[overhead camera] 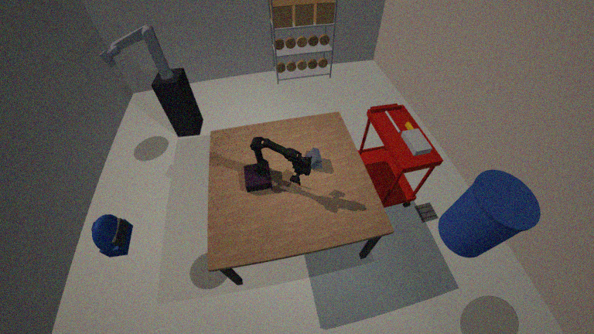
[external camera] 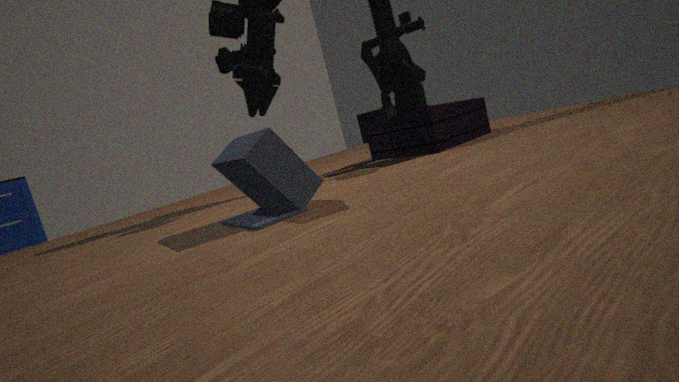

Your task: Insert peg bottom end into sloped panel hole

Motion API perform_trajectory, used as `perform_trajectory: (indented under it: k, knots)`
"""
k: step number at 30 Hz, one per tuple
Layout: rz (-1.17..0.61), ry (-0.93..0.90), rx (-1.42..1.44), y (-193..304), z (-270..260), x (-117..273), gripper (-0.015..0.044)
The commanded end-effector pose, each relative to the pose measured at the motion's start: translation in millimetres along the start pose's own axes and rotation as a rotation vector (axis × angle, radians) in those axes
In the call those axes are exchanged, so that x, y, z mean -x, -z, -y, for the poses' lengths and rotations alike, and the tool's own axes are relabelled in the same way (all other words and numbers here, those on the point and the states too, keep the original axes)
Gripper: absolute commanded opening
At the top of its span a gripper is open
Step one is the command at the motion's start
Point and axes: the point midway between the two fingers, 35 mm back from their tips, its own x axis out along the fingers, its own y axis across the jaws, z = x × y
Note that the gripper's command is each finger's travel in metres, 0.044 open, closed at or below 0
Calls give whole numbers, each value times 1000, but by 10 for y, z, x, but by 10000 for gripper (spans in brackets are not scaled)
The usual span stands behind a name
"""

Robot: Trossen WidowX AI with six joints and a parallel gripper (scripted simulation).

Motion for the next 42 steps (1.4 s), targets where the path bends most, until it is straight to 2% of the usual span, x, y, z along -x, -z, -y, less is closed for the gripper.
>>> perform_trajectory:
  k: [1,14,42]
  knots:
    - [-91,-20,42,170,-106,-146,440]
    - [-331,-66,135,619,-386,-438,440]
    - [-334,-66,136,729,-403,-795,440]
